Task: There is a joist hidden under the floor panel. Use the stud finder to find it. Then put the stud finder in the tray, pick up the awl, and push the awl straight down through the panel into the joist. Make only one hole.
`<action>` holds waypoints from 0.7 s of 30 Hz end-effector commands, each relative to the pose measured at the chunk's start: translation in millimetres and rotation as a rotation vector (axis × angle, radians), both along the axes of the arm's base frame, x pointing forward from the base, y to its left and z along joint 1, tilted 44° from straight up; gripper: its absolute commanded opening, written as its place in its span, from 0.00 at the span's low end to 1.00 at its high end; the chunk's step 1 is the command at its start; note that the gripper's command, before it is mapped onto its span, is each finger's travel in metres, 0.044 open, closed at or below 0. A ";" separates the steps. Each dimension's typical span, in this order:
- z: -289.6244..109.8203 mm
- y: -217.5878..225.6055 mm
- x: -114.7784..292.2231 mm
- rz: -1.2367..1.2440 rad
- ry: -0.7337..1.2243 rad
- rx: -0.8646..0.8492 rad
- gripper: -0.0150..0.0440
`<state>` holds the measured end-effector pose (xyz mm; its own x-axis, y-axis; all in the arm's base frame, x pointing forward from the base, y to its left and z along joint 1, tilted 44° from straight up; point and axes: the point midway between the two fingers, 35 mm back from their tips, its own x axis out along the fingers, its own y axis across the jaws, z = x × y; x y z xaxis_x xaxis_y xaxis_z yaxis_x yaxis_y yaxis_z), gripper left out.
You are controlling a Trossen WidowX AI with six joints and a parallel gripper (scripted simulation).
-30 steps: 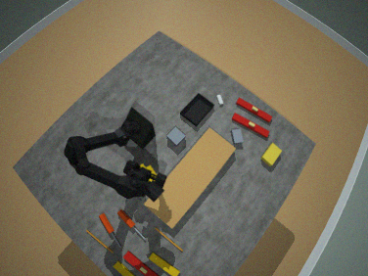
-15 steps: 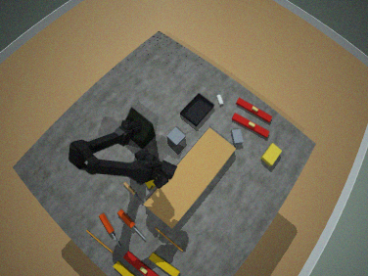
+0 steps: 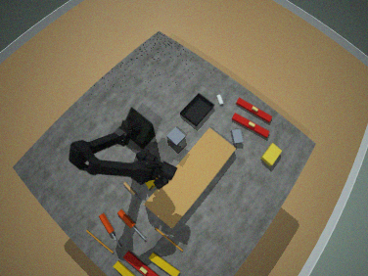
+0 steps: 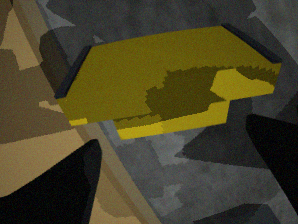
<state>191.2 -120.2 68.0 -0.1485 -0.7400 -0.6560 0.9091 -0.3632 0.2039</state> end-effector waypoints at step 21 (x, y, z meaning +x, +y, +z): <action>-26.4 -26.6 -6.9 0.001 0.009 -0.009 1.00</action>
<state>187.1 -143.2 44.8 -0.1481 -0.7423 -0.6535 0.9092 -0.3622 0.2054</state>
